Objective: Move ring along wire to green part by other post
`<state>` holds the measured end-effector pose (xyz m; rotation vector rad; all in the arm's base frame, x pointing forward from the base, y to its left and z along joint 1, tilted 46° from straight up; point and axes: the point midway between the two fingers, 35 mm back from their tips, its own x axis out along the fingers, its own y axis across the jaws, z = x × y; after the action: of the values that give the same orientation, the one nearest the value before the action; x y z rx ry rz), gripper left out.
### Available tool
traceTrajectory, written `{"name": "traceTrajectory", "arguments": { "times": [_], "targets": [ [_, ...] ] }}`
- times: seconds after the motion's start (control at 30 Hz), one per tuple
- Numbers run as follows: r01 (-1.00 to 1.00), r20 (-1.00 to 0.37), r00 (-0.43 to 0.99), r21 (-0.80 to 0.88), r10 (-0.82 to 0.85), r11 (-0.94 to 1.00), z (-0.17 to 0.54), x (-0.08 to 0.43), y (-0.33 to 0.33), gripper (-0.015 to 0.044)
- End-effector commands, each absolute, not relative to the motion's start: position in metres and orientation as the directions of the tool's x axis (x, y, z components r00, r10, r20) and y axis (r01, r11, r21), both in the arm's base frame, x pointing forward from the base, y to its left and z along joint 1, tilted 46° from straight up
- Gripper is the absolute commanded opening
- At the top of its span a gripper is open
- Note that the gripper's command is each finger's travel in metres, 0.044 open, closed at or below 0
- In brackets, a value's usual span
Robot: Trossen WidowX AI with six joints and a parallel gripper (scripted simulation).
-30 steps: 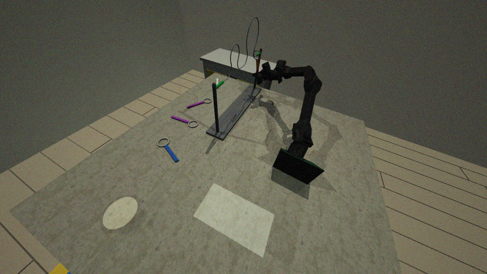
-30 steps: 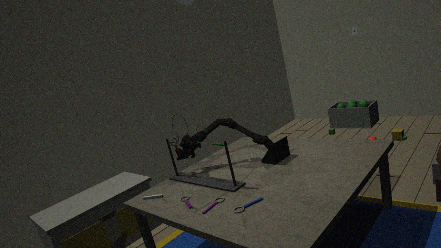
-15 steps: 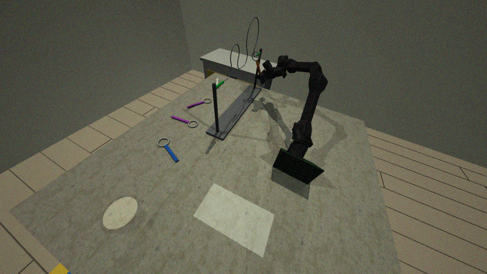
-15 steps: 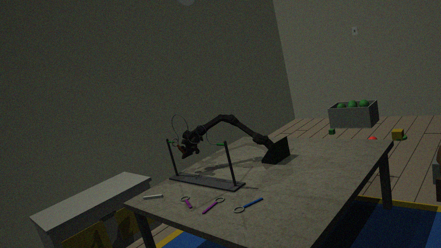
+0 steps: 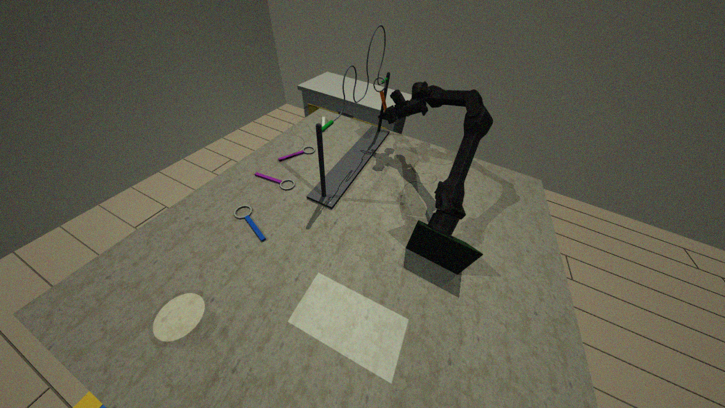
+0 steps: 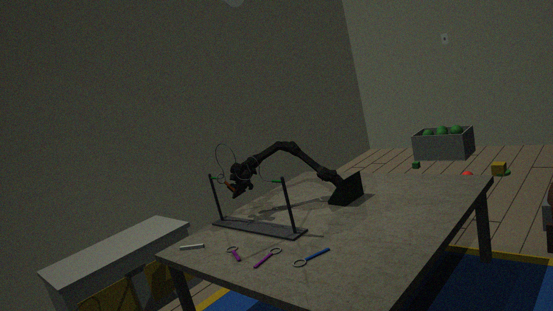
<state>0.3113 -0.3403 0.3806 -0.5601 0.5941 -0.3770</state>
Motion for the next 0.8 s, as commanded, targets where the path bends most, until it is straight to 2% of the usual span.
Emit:
{"name": "traceTrajectory", "arguments": {
  "times": [0.0,0.77],
  "targets": [
    [0.181,-0.443,0.777,-0.523,-0.447,0.833,0.372,0.314,-0.328,-0.015],
    [0.23,-0.517,0.83,-0.028,-0.21,0.973,0.348,0.33,-0.254,-0.015]
  ]
}}
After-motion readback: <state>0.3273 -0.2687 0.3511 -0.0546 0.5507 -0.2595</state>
